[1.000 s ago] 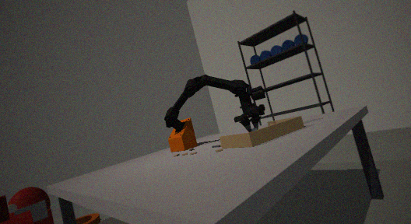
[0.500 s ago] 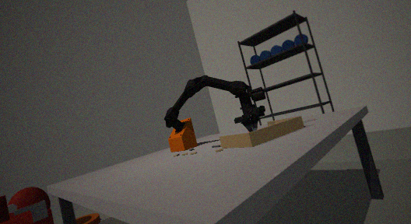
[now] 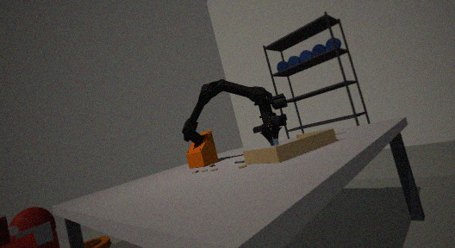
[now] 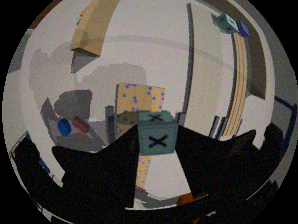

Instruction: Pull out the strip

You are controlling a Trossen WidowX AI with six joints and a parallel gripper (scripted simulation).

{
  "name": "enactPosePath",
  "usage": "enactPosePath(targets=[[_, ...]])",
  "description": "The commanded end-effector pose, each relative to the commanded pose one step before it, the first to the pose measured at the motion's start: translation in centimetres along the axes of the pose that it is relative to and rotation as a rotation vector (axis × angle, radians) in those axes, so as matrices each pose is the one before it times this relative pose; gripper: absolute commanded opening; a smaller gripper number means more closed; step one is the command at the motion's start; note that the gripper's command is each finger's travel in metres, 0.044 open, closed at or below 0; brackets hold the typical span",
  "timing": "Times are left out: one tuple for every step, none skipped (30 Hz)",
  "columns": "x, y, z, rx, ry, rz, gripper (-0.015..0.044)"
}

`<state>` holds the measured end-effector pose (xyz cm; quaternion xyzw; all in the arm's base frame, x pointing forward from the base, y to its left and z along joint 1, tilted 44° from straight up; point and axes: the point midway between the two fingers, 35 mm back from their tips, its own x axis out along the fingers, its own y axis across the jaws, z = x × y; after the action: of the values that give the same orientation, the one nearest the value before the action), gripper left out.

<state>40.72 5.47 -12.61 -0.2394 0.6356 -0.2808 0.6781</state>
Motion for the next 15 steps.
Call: enactPosePath(targets=[[-0.698, -0.282, -0.964, 0.0027, 0.00079, 0.00277, 0.0000], [-0.196, -0.110, -0.283, -0.0001, 0.00015, -0.00017, 0.0000], [-0.193, -0.112, -0.286, -0.0001, 0.00015, -0.00018, 0.0000], [-0.190, -0.115, -0.289, -0.0001, 0.00015, -0.00020, 0.0000], [-0.186, -0.117, -0.292, -0.0001, 0.00015, -0.00022, 0.0000], [-0.183, -0.119, -0.296, -0.0001, 0.00015, -0.00024, 0.0000], [-0.178, -0.121, -0.297, -0.0001, 0.00015, -0.00026, 0.0000], [-0.140, -0.098, -0.240, -0.0001, 0.00012, -0.00022, 0.0000], [-0.083, -0.060, -0.145, -0.0001, 0.00007, -0.00014, 0.0000], [-0.027, -0.020, -0.048, 0.0000, 0.00002, -0.00005, 0.0000], [-0.003, -0.015, -0.045, 0.0000, 0.00002, 0.00000, 0.0000], [-0.008, -0.046, -0.135, -0.0001, 0.00005, 0.00001, 0.0000], [-0.013, -0.078, -0.226, -0.0001, 0.00008, 0.00001, 0.0000], [-0.014, -0.098, -0.280, -0.0001, 0.00010, 0.00001, 0.0000], [-0.013, -0.099, -0.283, -0.0001, 0.00011, 0.00000, 0.0000]])
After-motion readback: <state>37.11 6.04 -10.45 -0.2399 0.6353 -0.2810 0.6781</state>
